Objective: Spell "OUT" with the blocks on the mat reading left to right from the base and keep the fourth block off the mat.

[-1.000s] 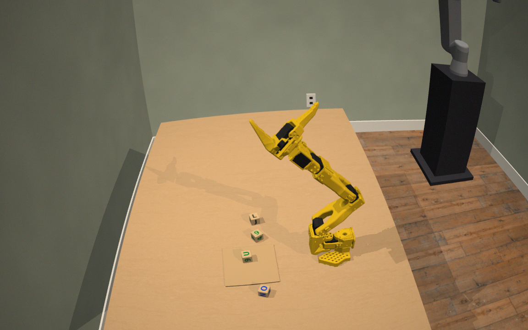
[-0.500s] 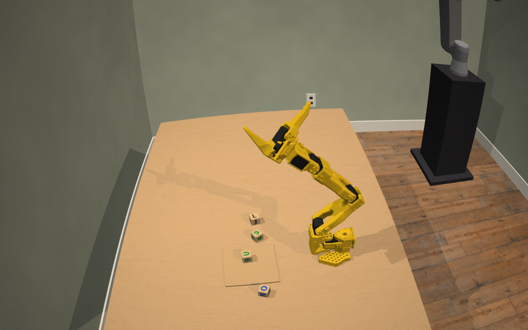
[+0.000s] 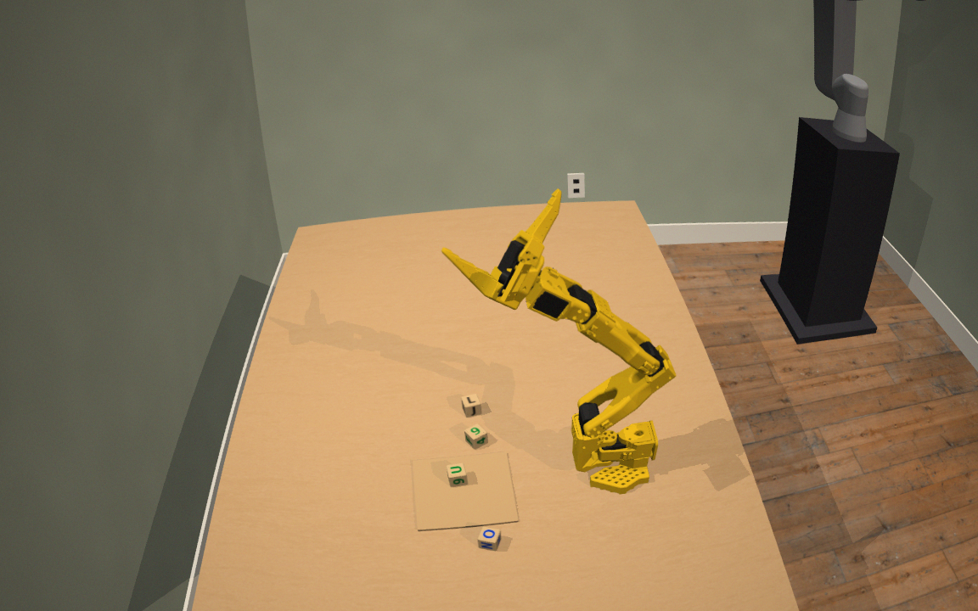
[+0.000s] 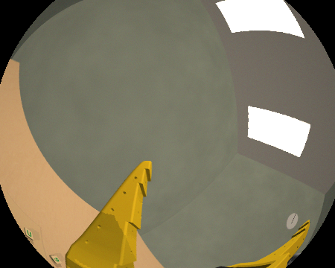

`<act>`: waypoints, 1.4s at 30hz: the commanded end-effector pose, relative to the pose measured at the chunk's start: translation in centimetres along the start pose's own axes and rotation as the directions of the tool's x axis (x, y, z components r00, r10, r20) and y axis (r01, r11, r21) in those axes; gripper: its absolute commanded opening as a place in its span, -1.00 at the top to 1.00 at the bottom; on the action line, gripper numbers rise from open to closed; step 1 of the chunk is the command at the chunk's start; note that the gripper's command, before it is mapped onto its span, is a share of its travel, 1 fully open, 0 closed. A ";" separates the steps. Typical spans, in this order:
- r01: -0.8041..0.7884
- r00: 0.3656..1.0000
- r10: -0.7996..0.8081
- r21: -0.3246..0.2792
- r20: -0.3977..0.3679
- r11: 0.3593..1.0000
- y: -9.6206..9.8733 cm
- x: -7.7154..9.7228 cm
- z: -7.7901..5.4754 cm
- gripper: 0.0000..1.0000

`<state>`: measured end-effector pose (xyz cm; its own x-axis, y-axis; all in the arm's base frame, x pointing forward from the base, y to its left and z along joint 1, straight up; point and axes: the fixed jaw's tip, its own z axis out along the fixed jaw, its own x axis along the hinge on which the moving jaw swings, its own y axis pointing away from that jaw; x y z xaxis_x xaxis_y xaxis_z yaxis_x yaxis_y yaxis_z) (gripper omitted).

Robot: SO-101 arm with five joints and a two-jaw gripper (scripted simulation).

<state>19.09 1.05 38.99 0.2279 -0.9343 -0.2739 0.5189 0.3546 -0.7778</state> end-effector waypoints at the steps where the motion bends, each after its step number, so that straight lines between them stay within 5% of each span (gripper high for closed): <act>1: -0.030 1.000 0.030 -0.002 -0.007 1.000 -0.3 0.0 -0.2 -1.00; 42: -0.195 0.976 0.169 -0.204 -0.140 0.959 3.7 1.6 -0.8 -1.00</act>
<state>21.43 0.96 34.17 0.1760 -0.8613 -0.4766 0.2496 0.5074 -0.8248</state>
